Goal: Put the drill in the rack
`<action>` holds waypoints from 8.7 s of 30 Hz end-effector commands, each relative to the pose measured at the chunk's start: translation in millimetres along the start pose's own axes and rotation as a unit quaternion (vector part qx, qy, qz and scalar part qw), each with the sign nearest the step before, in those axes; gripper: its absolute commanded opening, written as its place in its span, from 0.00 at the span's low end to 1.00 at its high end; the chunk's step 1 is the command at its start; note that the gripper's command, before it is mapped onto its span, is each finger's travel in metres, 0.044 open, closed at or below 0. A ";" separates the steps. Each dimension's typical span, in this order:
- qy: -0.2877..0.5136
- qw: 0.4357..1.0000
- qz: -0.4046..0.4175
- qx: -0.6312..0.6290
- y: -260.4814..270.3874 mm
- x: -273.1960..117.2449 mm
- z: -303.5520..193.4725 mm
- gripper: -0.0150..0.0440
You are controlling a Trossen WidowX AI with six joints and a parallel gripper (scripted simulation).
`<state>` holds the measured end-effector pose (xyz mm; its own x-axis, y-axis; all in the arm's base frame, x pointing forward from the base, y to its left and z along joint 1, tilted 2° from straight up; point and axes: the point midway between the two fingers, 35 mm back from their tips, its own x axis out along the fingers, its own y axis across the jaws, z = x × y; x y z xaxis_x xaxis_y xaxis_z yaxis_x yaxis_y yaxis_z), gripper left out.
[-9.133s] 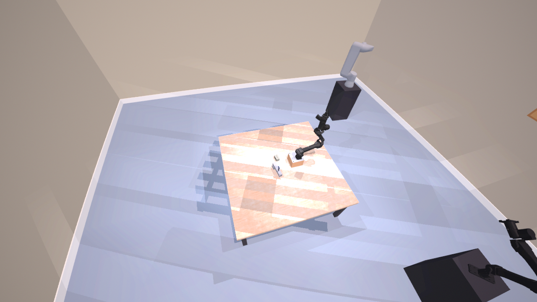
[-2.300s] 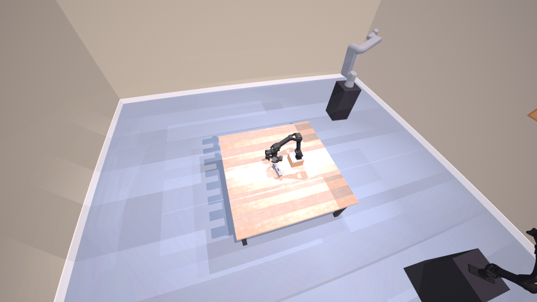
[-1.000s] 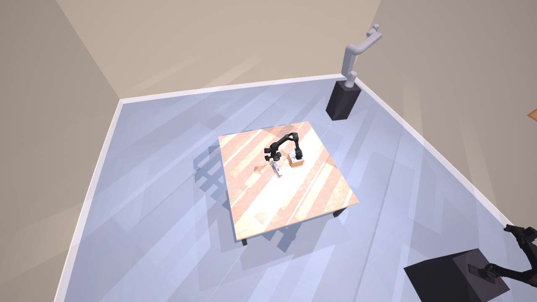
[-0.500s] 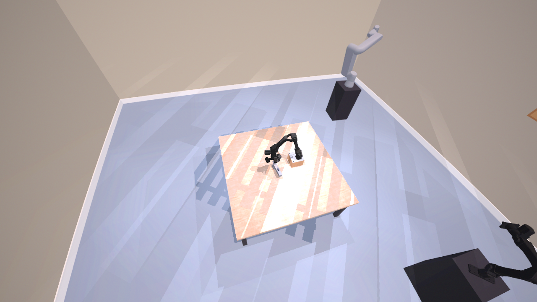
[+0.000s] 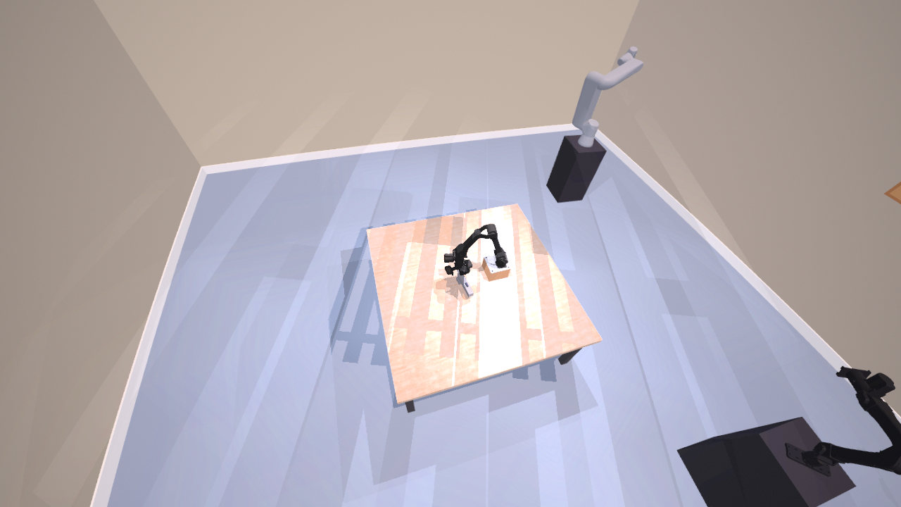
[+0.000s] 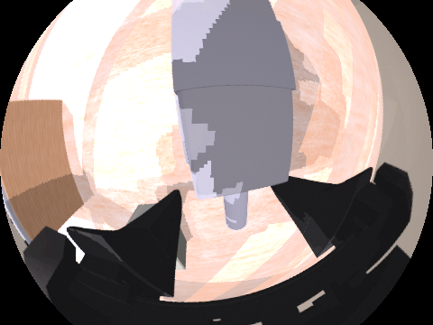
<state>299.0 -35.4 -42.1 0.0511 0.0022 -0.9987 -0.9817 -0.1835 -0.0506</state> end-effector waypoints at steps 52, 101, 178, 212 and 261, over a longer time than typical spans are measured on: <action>0.000 1.000 0.000 0.003 -1.4 1.1 -47.8 0.25; -0.001 1.000 0.000 0.003 -1.0 6.7 -24.8 1.00; 0.001 1.000 0.000 0.003 -0.7 3.8 -69.8 0.25; 0.002 1.000 0.000 0.002 2.6 -3.3 -93.9 0.25; 0.002 1.000 0.000 0.002 6.7 -21.6 -93.6 0.25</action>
<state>307.8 -129.1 -23.0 0.0451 -0.0052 -0.9990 -0.9839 -0.1735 -0.0435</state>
